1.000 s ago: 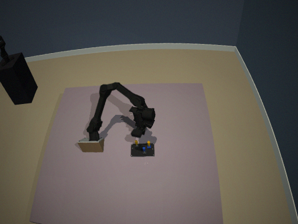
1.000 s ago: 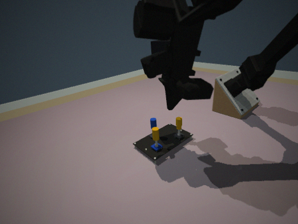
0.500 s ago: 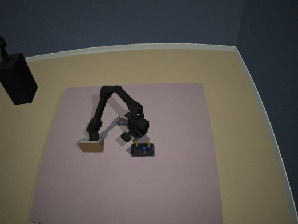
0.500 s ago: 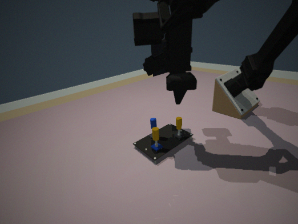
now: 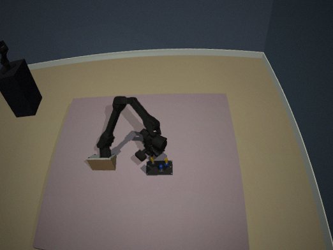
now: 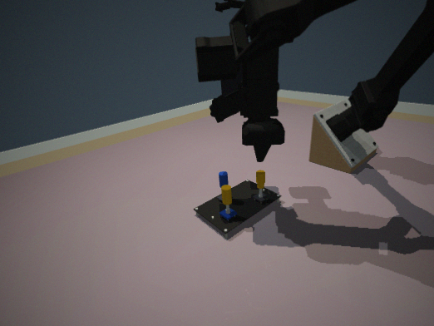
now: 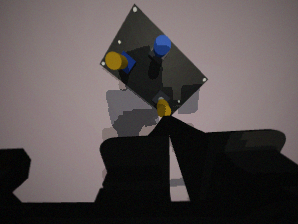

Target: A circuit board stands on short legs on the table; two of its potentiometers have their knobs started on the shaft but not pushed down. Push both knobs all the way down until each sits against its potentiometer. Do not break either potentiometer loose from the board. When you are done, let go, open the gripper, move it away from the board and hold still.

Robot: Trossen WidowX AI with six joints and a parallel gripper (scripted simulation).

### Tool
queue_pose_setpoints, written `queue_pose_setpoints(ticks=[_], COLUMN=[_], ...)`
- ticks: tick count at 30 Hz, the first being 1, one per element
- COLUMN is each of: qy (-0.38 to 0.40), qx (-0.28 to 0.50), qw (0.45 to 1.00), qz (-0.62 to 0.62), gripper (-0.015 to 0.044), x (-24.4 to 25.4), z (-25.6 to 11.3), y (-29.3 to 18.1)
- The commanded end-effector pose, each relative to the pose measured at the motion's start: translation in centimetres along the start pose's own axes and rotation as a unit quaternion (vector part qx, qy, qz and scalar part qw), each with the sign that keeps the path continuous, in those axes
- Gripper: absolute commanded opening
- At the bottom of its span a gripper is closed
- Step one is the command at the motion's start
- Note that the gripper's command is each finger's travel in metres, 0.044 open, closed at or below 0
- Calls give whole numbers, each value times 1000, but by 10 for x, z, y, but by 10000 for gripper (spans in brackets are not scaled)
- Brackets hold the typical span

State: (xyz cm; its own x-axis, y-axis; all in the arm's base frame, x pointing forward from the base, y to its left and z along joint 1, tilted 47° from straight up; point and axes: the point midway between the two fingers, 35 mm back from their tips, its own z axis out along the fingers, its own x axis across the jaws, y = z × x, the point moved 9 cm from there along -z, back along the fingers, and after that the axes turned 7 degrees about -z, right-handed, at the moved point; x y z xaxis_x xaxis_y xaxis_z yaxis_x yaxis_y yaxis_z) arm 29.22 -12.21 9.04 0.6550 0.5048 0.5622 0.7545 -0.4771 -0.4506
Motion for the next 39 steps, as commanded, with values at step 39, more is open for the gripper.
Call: queue_pose_setpoints(ticks=[39], qy=[2], qx=[2], qw=[1000], qz=[1], gripper=[0], x=[0], z=[25], y=[-1])
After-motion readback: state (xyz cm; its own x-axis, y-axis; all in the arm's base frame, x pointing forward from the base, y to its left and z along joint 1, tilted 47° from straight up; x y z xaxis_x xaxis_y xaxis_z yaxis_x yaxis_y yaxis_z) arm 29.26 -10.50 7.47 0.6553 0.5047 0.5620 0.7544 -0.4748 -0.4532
